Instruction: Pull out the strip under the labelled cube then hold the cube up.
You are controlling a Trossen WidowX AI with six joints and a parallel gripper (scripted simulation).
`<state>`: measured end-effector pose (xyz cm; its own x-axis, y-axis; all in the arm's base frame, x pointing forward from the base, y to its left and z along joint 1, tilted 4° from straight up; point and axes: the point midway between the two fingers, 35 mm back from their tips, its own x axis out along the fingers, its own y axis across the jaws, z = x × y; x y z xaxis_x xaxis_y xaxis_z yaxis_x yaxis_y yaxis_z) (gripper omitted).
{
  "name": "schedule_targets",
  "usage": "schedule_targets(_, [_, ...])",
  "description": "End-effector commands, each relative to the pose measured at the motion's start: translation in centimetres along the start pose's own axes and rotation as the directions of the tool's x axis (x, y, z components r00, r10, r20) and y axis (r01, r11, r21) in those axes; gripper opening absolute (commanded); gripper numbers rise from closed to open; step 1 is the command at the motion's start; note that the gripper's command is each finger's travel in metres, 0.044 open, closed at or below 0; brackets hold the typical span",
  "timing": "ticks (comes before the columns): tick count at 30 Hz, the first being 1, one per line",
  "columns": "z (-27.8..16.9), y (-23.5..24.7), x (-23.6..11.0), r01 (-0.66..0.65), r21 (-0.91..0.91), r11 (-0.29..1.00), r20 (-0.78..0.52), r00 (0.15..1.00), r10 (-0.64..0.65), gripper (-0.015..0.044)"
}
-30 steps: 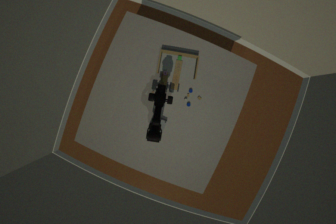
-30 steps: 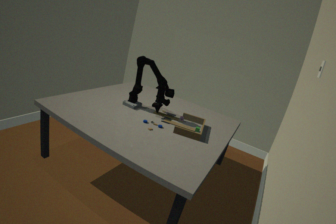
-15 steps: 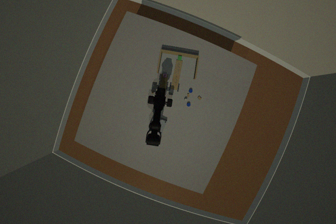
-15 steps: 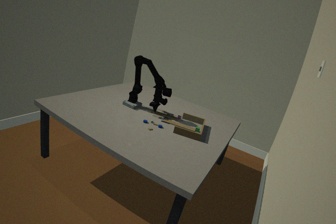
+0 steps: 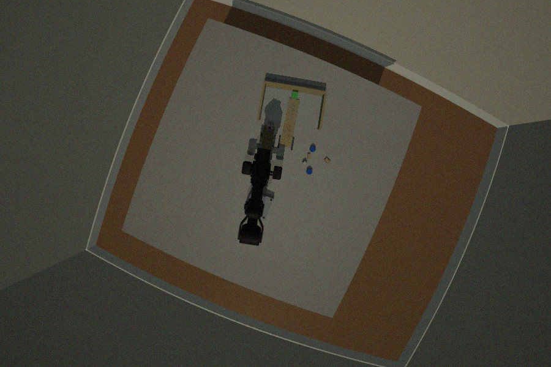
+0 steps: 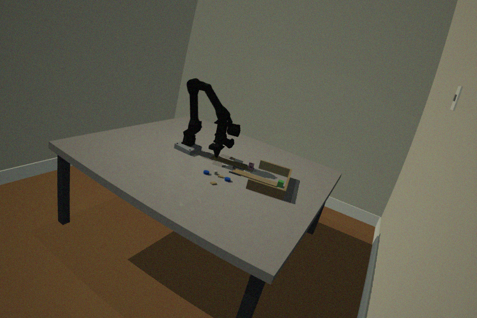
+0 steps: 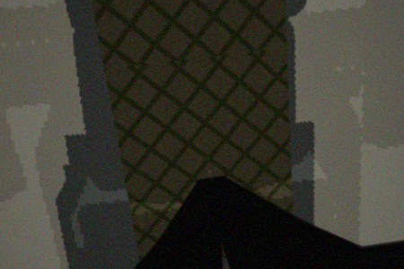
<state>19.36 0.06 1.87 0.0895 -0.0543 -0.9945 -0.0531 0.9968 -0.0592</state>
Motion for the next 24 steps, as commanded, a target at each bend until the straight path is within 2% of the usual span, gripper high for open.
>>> schedule_targets(1, [-1.47,0.05,0.42,-0.002,-0.005,1.000,-0.031,1.000,0.001,0.0000])
schedule_targets(24, [-1.87,0.06,0.41,-0.002,-0.005,1.000,-0.031,1.000,0.001,0.0000])
